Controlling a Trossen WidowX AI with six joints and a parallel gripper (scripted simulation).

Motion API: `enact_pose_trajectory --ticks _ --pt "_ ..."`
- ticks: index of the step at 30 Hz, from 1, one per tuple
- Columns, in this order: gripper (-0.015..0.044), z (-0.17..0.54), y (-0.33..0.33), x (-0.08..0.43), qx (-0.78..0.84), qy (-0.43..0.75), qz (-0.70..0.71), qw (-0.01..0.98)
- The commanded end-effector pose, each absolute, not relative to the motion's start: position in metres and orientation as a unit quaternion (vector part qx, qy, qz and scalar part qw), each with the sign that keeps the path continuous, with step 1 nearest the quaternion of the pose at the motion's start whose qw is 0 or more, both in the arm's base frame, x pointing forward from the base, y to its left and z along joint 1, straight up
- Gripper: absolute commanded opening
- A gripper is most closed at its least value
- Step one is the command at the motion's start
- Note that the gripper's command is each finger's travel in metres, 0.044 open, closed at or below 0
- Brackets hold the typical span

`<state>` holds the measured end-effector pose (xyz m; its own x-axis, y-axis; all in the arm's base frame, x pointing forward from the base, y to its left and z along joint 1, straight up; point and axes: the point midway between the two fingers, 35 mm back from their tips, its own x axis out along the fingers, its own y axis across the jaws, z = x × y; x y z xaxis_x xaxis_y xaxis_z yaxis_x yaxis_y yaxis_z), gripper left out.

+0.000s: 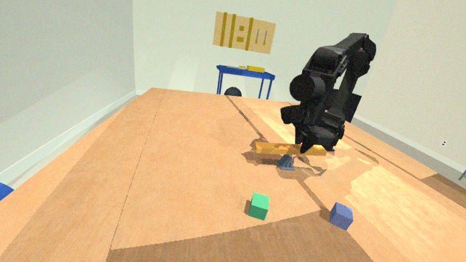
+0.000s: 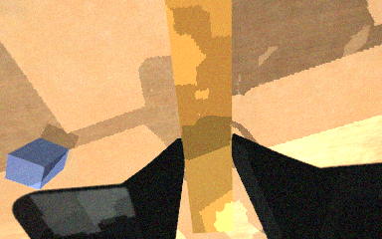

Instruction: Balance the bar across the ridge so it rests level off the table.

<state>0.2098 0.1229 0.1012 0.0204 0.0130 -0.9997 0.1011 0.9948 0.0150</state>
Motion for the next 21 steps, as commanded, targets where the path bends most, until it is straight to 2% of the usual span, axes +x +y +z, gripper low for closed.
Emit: enact_pose_trajectory --ticks 1,21 --pt "0.0 0.0998 0.1224 0.2094 0.041 0.7 -0.032 0.713" --pt "0.0 0.0981 0.1224 0.2095 0.041 0.7 -0.032 0.713"
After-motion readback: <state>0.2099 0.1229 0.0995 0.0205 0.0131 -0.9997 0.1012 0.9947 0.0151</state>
